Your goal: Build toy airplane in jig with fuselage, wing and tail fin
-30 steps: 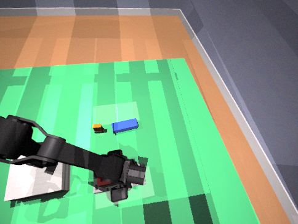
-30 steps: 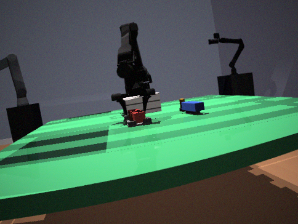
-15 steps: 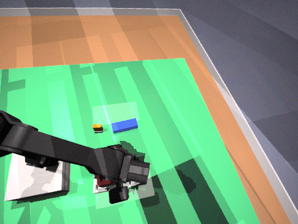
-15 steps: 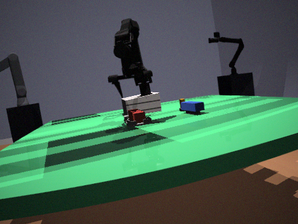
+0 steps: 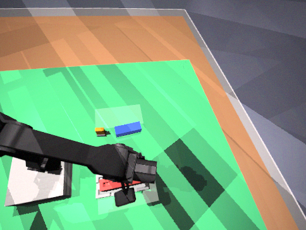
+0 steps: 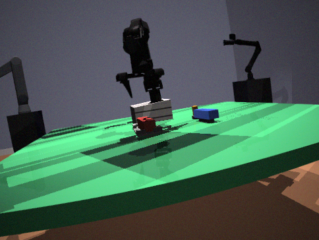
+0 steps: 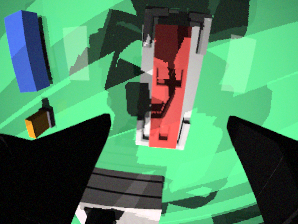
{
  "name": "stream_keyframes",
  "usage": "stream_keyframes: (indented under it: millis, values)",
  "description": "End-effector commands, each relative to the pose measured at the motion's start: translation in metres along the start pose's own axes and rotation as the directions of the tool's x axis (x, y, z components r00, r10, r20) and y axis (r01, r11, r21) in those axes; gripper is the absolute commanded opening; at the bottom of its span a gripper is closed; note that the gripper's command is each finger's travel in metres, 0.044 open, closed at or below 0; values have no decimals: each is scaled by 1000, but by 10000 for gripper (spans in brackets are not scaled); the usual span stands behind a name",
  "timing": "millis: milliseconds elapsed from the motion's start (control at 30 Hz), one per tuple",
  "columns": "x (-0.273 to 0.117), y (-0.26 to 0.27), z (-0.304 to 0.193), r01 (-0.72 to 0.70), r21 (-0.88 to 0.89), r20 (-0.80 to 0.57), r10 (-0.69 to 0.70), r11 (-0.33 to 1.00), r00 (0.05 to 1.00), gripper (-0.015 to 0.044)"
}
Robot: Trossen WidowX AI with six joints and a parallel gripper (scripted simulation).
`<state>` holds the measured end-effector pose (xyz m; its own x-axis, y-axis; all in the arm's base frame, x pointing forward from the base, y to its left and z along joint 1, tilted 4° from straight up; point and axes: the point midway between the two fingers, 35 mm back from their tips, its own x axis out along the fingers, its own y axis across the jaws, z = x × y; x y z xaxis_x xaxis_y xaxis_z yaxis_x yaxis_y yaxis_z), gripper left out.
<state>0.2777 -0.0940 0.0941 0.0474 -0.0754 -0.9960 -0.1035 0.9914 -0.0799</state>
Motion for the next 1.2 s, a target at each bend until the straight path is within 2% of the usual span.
stream_keyframes:
  millis: [0,233,467,633,767,1167]
  values:
    - [0,36,25,-15,-22,25,16,1000,1000,440]
    - [8,134,61,-29,-21,17,29,999,999,440]
    - [18,233,64,-22,-20,4,22,1000,1000,440]
    - [19,235,63,-21,-20,4,21,1000,1000,440]
    - [51,236,63,-21,-20,4,21,1000,1000,440]
    - [71,236,63,-21,-20,4,21,1000,1000,440]
